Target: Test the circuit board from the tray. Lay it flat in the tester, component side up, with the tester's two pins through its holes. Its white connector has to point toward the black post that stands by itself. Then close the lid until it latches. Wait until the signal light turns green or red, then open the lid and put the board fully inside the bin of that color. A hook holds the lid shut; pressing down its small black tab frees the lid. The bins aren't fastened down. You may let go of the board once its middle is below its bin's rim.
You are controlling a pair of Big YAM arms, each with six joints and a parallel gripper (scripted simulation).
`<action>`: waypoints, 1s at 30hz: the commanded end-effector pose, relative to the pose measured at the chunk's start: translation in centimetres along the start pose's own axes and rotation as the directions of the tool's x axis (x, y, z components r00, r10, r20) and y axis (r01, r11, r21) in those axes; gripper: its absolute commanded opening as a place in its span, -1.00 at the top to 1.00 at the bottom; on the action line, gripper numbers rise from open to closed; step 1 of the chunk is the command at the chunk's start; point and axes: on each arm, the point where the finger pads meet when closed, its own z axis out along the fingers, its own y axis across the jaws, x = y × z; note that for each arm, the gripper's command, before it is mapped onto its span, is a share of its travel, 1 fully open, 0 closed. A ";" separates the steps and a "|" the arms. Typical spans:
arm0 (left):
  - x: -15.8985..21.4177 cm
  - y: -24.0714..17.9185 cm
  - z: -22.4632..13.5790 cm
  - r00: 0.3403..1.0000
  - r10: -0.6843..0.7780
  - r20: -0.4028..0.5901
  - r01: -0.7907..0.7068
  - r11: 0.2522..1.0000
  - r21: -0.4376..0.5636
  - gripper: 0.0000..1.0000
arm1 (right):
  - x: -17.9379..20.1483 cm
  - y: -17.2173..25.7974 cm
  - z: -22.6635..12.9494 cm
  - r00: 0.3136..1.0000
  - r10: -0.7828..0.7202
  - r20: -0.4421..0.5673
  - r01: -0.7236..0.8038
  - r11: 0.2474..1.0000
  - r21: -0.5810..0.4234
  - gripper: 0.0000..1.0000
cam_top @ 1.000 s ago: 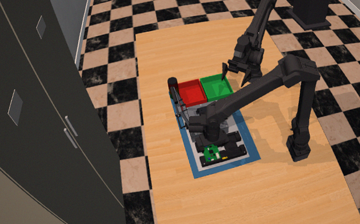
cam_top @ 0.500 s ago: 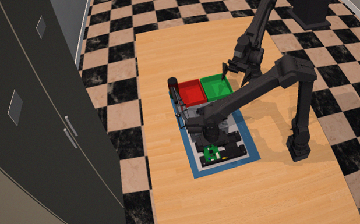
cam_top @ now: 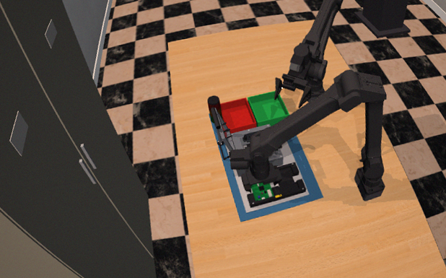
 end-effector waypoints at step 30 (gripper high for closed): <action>0.0 0.5 -0.3 1.000 -0.001 0.015 0.001 0.999 -0.046 0.31 | -1.0 0.2 0.0 1.000 0.007 0.015 -0.006 1.000 -0.006 -1.00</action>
